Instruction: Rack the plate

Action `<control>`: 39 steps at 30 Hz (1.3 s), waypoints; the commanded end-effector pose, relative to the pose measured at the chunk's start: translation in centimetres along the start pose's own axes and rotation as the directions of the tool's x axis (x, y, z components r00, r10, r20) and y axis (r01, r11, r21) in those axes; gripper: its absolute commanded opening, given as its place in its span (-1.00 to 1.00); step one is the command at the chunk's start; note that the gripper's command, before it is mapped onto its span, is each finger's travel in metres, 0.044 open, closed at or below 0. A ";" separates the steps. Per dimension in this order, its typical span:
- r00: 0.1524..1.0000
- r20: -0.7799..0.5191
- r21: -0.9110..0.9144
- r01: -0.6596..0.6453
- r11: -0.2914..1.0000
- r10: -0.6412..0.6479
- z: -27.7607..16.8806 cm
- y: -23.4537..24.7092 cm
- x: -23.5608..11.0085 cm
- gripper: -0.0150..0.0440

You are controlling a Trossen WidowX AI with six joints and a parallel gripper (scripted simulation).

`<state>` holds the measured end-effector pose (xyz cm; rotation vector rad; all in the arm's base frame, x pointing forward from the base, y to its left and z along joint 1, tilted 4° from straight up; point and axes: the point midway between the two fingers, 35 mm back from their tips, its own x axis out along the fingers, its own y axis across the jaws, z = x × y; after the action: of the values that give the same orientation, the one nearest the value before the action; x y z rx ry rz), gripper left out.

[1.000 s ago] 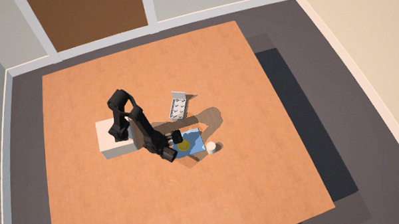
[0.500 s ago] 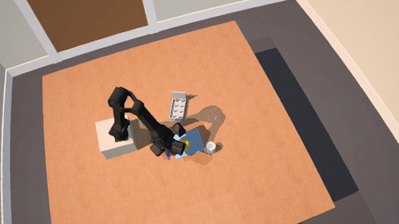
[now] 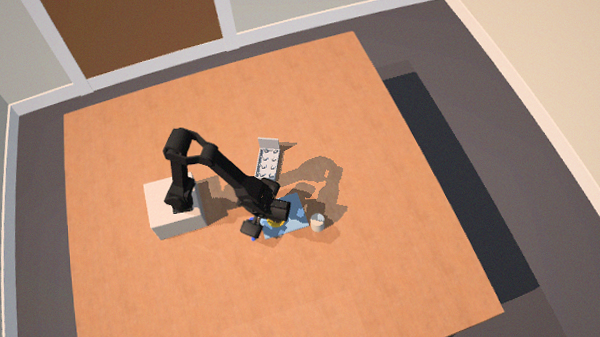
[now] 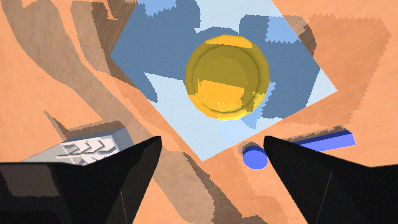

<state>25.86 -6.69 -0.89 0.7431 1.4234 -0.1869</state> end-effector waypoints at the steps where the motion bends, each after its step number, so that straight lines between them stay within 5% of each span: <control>1: 0.999 0.012 -0.116 0.053 0.992 -0.052 0.7 0.2 -0.5 0.86; 22: 0.945 0.110 -0.665 0.299 0.684 -0.307 3.6 1.9 -3.5 0.86; 39: 0.943 0.114 -0.678 0.305 0.669 -0.314 4.0 1.4 -2.0 0.86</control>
<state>29.71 -8.44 2.14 -0.1264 1.4668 0.0943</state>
